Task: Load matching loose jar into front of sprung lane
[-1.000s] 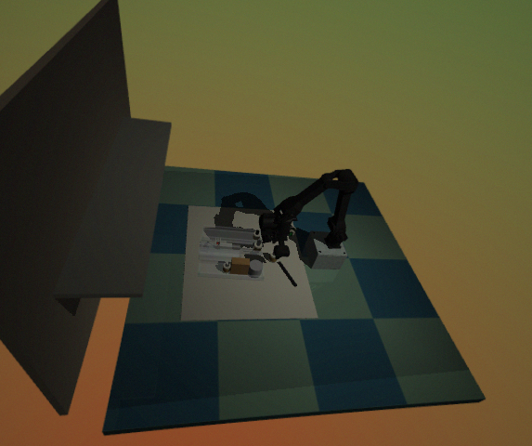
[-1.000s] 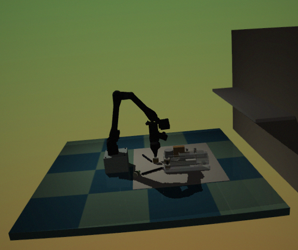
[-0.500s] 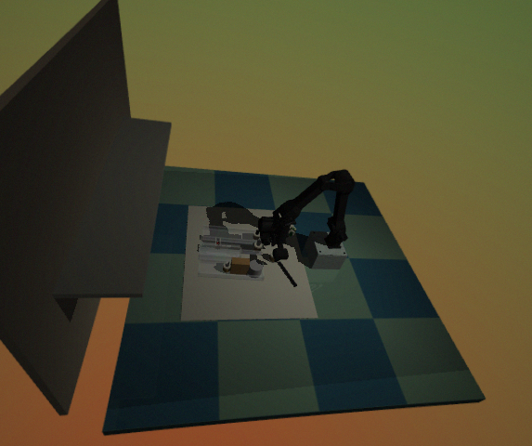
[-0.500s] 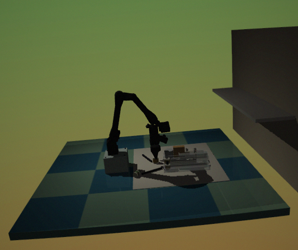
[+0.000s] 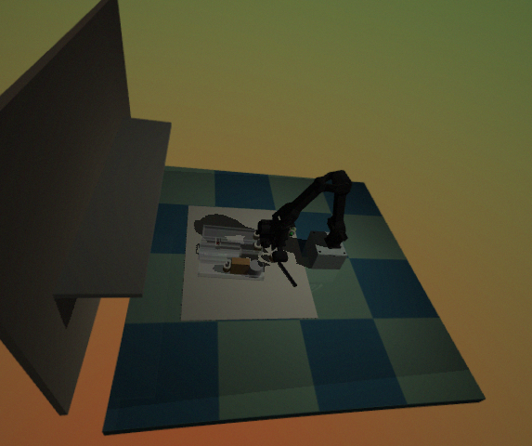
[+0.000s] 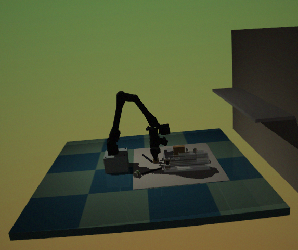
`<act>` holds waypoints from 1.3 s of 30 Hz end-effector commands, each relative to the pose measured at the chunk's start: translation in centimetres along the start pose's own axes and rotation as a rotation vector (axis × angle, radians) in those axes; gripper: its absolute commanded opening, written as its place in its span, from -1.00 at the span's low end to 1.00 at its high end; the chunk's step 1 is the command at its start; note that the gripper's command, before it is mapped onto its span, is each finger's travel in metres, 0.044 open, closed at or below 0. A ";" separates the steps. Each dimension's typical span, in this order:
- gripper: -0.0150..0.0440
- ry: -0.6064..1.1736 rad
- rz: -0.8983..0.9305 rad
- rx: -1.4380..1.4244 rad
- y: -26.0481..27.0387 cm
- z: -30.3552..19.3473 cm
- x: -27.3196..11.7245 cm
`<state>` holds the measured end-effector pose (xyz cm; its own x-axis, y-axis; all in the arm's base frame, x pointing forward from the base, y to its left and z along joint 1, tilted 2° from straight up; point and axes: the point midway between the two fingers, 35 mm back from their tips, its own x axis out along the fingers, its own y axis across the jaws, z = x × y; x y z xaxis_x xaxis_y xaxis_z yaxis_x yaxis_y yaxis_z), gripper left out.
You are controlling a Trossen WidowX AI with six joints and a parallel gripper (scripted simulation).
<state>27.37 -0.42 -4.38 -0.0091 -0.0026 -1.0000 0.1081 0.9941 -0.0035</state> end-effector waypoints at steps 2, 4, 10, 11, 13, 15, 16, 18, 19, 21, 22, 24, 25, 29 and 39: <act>0.20 0.003 -0.004 -0.004 -0.1 -0.1 0.2; 0.02 0.003 -0.004 -0.004 -0.1 -0.1 0.2; -0.11 0.003 -0.004 -0.004 -0.1 -0.1 0.2; -0.20 0.003 -0.004 -0.004 -0.1 -0.1 0.2; -0.38 0.003 -0.004 -0.004 -0.1 0.0 -0.2; -0.49 0.003 -0.004 -0.004 -0.1 0.3 -1.4; -0.49 0.002 -0.004 -0.004 -0.2 0.5 -2.1; -0.49 0.002 -0.004 -0.004 -0.2 0.7 -3.5; -0.49 0.002 -0.004 -0.004 -0.3 0.8 -4.2; -0.49 0.002 -0.004 -0.004 -0.4 1.0 -5.6; -0.49 0.002 -0.004 -0.004 -0.4 1.0 -6.4; -0.49 0.002 -0.005 -0.004 -0.5 1.0 -7.8; -0.49 0.002 -0.005 -0.004 -0.6 1.0 -8.6; -0.49 0.002 -0.005 -0.004 -0.7 0.8 -10.4; -0.49 0.000 -0.007 0.037 -3.2 2.2 -7.4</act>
<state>29.05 -2.38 4.59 0.0010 -0.0044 -1.0000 0.1254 0.9921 -0.0042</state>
